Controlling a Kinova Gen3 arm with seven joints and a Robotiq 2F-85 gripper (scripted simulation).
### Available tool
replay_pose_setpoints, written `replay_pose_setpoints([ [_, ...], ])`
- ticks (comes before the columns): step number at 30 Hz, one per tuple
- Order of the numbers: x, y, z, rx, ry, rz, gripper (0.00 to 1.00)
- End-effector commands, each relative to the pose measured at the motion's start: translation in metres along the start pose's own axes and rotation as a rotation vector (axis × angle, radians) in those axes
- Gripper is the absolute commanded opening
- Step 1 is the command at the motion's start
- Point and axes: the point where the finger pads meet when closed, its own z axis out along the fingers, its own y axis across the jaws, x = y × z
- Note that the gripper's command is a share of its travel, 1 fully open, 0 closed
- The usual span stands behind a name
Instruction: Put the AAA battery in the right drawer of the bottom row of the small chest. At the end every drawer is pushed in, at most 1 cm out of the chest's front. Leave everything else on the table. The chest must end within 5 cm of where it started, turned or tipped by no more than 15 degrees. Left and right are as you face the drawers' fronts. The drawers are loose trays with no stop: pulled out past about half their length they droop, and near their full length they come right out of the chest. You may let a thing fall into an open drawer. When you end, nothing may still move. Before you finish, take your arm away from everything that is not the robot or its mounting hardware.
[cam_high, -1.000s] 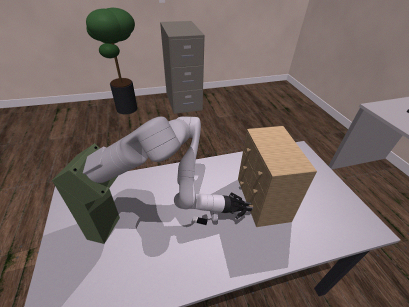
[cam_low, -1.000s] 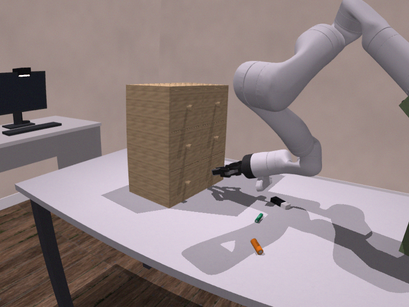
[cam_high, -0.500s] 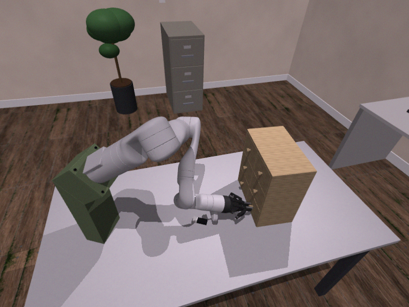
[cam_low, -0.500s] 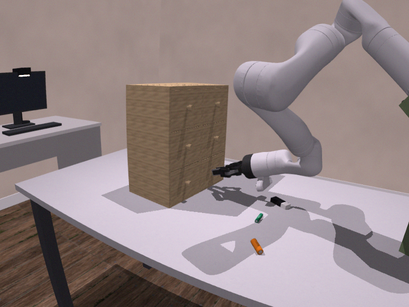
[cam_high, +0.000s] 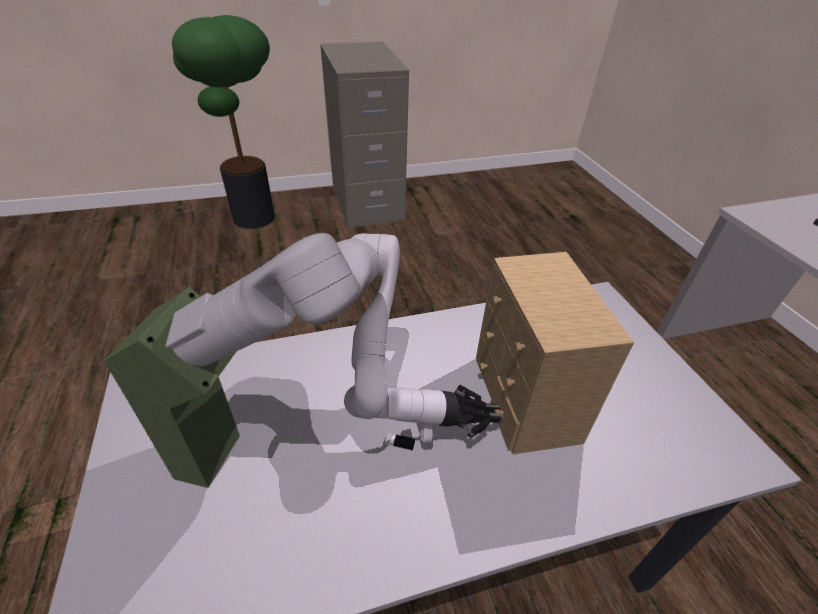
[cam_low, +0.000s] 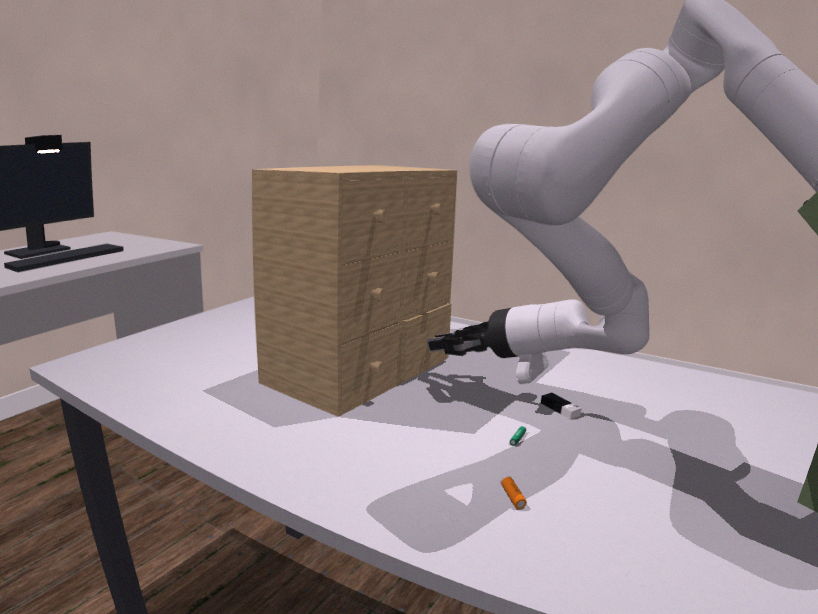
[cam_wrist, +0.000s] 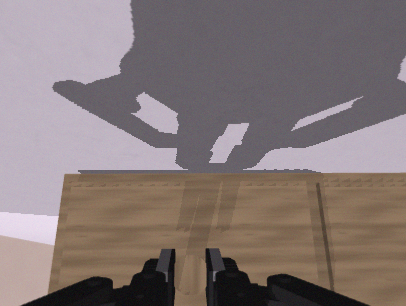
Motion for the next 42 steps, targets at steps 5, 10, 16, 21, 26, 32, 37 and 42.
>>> replay_pose_setpoints([
  [5, 0.003, 0.000, -0.007, -0.001, 0.003, -0.001, 0.13],
  [10, 0.006, 0.000, -0.013, -0.001, 0.003, -0.001, 0.13],
  [16, 0.007, 0.000, -0.019, -0.001, 0.003, -0.001, 0.13],
  [21, 0.010, 0.000, -0.026, -0.001, 0.003, -0.001, 0.13],
  [26, 0.013, 0.000, -0.033, -0.001, 0.003, -0.001, 0.13],
  [32, 0.014, 0.000, -0.038, -0.001, 0.003, -0.001, 0.13],
  [37, 0.017, 0.000, -0.044, -0.001, 0.003, -0.001, 0.13],
  [42, 0.018, 0.000, -0.049, -0.001, 0.003, -0.001, 0.13],
])
